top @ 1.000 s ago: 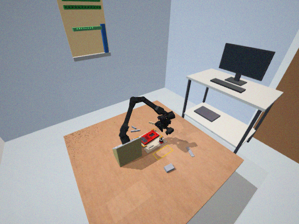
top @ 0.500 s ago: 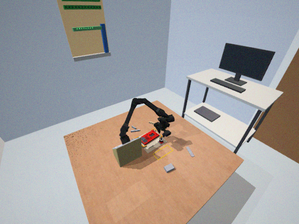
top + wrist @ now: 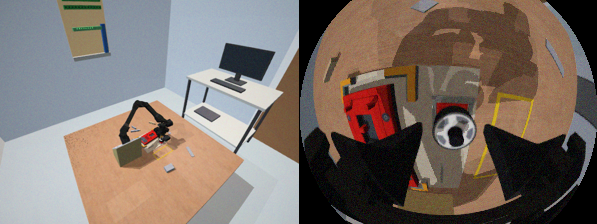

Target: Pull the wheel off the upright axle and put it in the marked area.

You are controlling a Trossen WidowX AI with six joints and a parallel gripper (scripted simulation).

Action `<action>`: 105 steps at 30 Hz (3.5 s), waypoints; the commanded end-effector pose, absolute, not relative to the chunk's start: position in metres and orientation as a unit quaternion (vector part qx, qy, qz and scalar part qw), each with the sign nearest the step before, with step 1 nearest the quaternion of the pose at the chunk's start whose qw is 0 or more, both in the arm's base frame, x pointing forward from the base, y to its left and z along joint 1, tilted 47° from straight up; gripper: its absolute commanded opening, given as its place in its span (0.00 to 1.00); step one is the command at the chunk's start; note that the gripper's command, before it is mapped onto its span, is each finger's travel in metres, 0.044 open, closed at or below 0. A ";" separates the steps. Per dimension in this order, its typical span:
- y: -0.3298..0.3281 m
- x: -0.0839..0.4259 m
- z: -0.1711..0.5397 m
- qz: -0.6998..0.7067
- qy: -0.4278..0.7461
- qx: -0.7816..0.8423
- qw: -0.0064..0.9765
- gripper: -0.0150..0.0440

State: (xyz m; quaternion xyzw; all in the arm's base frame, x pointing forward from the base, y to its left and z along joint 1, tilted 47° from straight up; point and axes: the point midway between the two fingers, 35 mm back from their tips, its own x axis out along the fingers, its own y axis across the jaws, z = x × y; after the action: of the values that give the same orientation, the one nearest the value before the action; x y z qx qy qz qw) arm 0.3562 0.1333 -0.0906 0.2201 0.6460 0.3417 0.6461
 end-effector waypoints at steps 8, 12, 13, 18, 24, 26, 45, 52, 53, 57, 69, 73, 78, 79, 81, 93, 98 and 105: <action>0.135 0.355 -0.093 0.342 0.647 0.220 0.645 0.56; 0.135 0.355 -0.093 0.342 0.647 0.220 0.645 0.52; 0.135 0.355 -0.093 0.342 0.647 0.220 0.645 0.51; 0.135 0.355 -0.093 0.342 0.647 0.221 0.645 0.32; 0.134 0.355 -0.091 0.342 0.647 0.221 0.645 0.25; 0.133 0.355 -0.091 0.342 0.647 0.221 0.645 0.25; 0.128 0.356 -0.087 0.341 0.647 0.221 0.645 0.25; 0.127 0.356 -0.085 0.341 0.647 0.222 0.645 0.25; 0.126 0.356 -0.085 0.341 0.647 0.222 0.645 0.25; 0.125 0.357 -0.084 0.341 0.647 0.222 0.645 0.25; 0.122 0.357 -0.082 0.341 0.647 0.222 0.645 0.25; 0.121 0.357 -0.081 0.341 0.647 0.222 0.645 0.25; 0.120 0.357 -0.080 0.340 0.647 0.222 0.644 0.25; 0.120 0.357 -0.079 0.340 0.647 0.222 0.644 0.25; 0.119 0.357 -0.079 0.340 0.647 0.223 0.644 0.25; 0.117 0.358 -0.076 0.340 0.648 0.223 0.644 0.25; 0.115 0.358 -0.075 0.340 0.648 0.223 0.644 0.25; 0.114 0.358 -0.074 0.340 0.648 0.223 0.644 0.25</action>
State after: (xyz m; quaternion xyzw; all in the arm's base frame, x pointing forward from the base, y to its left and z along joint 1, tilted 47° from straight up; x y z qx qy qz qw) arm 0.3574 0.1140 -0.0749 0.2249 0.6487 0.3383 0.6435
